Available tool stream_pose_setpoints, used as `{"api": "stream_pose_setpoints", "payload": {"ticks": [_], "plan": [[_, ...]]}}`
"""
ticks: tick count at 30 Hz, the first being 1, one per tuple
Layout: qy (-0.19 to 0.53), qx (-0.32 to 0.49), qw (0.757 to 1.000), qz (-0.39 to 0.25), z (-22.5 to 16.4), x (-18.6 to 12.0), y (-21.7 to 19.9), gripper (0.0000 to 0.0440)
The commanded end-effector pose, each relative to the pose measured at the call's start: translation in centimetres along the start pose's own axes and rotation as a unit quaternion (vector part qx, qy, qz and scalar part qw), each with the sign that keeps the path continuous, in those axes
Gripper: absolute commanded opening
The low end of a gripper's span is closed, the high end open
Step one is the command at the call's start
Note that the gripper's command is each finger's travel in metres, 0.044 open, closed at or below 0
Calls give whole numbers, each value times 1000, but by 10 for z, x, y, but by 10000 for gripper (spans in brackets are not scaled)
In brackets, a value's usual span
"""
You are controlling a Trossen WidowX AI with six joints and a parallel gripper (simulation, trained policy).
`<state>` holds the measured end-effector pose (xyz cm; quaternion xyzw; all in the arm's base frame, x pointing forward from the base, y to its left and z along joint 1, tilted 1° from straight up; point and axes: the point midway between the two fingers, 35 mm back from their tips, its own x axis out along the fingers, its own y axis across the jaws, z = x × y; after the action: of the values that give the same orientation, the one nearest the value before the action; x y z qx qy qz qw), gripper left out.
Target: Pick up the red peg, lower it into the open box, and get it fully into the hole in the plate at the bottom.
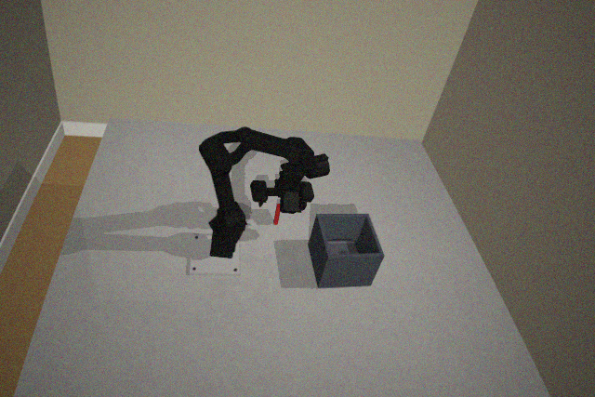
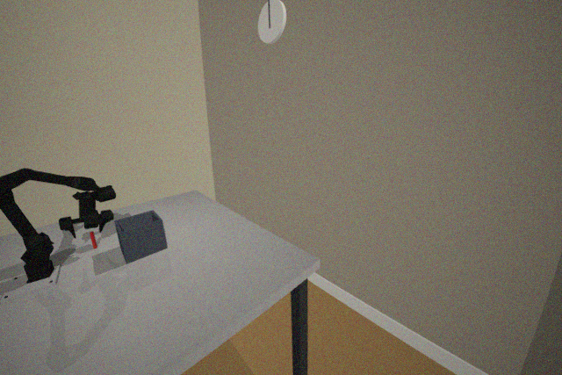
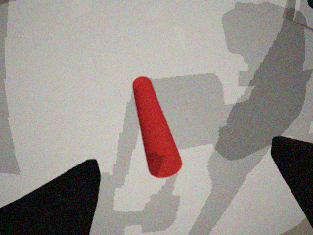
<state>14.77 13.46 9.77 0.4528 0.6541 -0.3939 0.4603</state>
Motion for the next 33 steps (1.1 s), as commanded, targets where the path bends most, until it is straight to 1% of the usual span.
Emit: {"api": "stream_pose_setpoints", "payload": {"ticks": [1, 4, 5, 7, 14, 20, 22, 23, 33], "plan": [[-1, 0, 1000, -11, 3, 13, -2, 440], [-5, 1, 1000, -12, 6, 20, -2, 430], [-6, 1, 1000, -12, 6, 22, -1, 420], [-8, -1, 1000, -10, 7, 27, 0, 384], [-13, -12, 1000, -7, 9, 35, 8, 209], [-11, -29, 1000, -4, 6, 36, 14, 52], [-10, -36, 999, -1, 5, 35, 15, 8], [-9, -39, 999, -1, 4, 34, 16, 0], [40, -59, 996, 58, -17, 5, 29, 0]]}}
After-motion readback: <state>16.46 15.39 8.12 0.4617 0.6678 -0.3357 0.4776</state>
